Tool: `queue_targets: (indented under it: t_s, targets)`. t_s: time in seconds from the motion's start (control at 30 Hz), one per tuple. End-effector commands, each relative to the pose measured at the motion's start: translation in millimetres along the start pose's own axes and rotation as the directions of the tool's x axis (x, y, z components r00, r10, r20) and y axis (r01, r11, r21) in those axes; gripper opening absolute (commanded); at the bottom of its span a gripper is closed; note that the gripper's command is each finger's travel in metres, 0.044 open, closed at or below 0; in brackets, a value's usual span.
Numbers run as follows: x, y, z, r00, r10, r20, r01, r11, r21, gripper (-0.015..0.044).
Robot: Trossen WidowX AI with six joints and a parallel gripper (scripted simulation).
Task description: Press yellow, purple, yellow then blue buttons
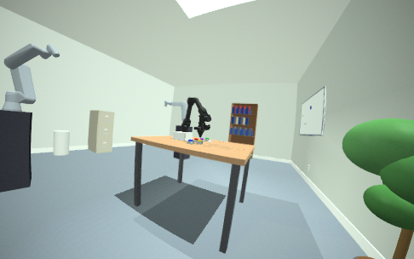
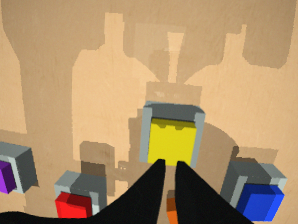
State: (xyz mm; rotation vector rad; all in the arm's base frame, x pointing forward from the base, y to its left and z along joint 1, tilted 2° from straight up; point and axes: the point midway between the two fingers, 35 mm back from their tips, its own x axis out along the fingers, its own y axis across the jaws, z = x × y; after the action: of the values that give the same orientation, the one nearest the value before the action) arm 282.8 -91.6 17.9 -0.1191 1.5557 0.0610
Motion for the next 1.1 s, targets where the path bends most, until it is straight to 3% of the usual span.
queue_targets:
  t_s: [0.0, 1.07]
  targets:
    - [1, -1, 0, 1.000, -0.006, -0.001, 0.006, 1.000, 0.005, 0.0020]
    - [33, -1, -1, 1.000, -0.006, -0.001, 0.006, 1.000, 0.005, 0.0020]
